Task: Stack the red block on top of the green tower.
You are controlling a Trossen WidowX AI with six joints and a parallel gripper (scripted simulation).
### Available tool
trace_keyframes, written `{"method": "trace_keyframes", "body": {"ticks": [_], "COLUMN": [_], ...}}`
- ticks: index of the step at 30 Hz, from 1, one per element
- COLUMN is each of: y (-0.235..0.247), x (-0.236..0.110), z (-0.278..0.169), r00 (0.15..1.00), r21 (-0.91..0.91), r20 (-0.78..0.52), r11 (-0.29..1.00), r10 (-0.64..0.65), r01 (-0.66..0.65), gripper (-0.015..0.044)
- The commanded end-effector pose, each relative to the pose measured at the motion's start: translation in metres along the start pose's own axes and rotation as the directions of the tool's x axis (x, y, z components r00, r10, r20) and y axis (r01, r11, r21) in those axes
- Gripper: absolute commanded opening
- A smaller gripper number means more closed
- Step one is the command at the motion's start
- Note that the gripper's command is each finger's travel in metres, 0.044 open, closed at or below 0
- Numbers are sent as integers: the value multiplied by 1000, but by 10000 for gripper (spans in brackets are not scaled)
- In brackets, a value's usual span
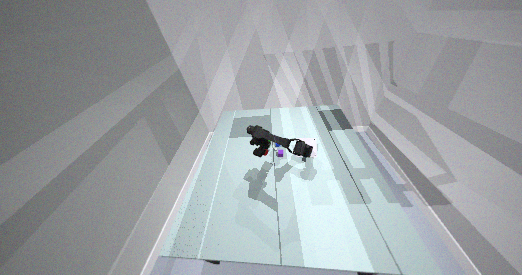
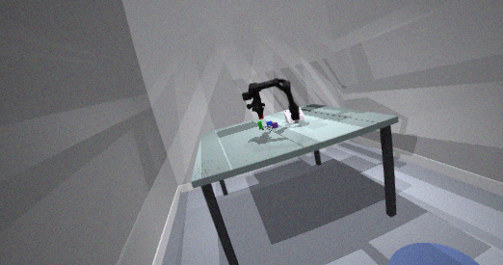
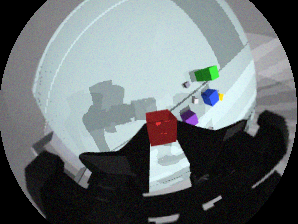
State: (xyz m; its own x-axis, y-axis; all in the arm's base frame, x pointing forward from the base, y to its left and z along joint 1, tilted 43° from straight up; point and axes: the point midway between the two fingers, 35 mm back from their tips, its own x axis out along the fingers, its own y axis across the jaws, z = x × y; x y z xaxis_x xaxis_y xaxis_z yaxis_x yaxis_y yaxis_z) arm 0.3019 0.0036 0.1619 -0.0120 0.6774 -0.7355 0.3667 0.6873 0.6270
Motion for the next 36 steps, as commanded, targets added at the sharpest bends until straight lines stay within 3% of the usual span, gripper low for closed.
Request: {"method": "trace_keyframes", "body": {"ticks": [1,26,36], "y": [-14,-168,-172], "x": [-2,-3,10], "z": [10,74,75], "r00": [1000,1000,1000], "r21": [0,-2,-2], "r20": [0,2,2], "r11": [1000,1000,1000], "r10": [-9,-13,-12], "r01": [9,13,12], "gripper": [0,0,0]}}
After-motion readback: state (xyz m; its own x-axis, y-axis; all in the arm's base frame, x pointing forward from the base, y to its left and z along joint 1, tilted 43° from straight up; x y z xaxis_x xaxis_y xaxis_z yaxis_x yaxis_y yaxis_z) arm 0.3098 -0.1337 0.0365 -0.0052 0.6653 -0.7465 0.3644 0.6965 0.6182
